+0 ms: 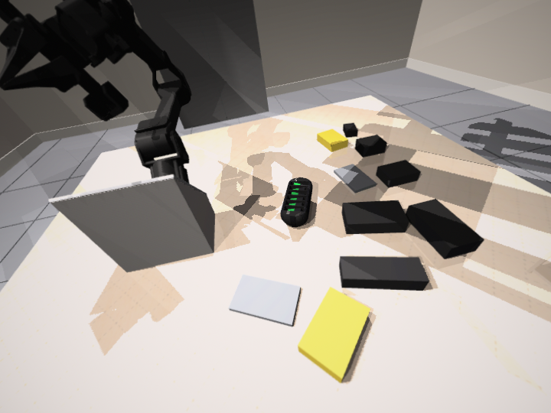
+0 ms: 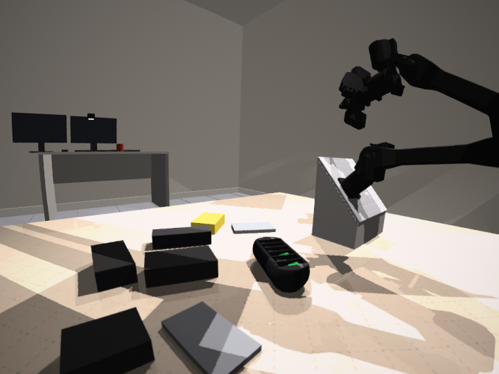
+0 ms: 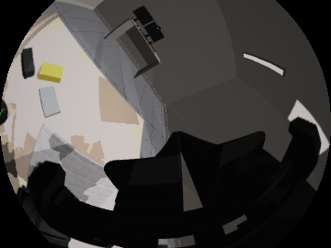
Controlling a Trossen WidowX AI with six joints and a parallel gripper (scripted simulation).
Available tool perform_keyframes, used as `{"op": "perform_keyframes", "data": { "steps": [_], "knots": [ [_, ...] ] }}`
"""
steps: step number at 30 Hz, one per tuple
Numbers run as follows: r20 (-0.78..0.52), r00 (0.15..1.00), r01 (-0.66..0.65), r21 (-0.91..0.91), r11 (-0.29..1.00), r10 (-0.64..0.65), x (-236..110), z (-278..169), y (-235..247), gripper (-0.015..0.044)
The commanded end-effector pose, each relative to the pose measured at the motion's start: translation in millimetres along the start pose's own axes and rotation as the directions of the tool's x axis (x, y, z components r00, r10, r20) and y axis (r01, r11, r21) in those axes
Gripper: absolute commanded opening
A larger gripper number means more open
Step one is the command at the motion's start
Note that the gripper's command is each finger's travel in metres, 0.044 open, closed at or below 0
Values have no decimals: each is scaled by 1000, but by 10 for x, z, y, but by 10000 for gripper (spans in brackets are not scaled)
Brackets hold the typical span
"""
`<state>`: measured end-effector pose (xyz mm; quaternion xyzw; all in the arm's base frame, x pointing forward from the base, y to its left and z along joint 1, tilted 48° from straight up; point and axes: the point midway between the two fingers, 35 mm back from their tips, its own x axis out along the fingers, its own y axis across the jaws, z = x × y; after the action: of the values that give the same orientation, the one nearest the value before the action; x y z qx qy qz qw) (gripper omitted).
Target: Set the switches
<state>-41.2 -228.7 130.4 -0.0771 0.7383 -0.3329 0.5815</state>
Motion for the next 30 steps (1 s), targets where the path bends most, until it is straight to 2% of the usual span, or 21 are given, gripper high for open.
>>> {"op": "perform_keyframes", "data": {
  "steps": [1,8,16,23,30],
  "knots": [
    [108,992,-58,-108,993,69,90,366,173,0],
    [290,932,-123,-310,943,217,149,998,582,0],
    [423,769,-170,-587,791,480,32,1640,1409,0],
    [409,585,-133,-803,581,700,-194,1879,2234,0],
    [278,394,-57,-944,325,876,-462,1783,3041,0]
  ]
}}
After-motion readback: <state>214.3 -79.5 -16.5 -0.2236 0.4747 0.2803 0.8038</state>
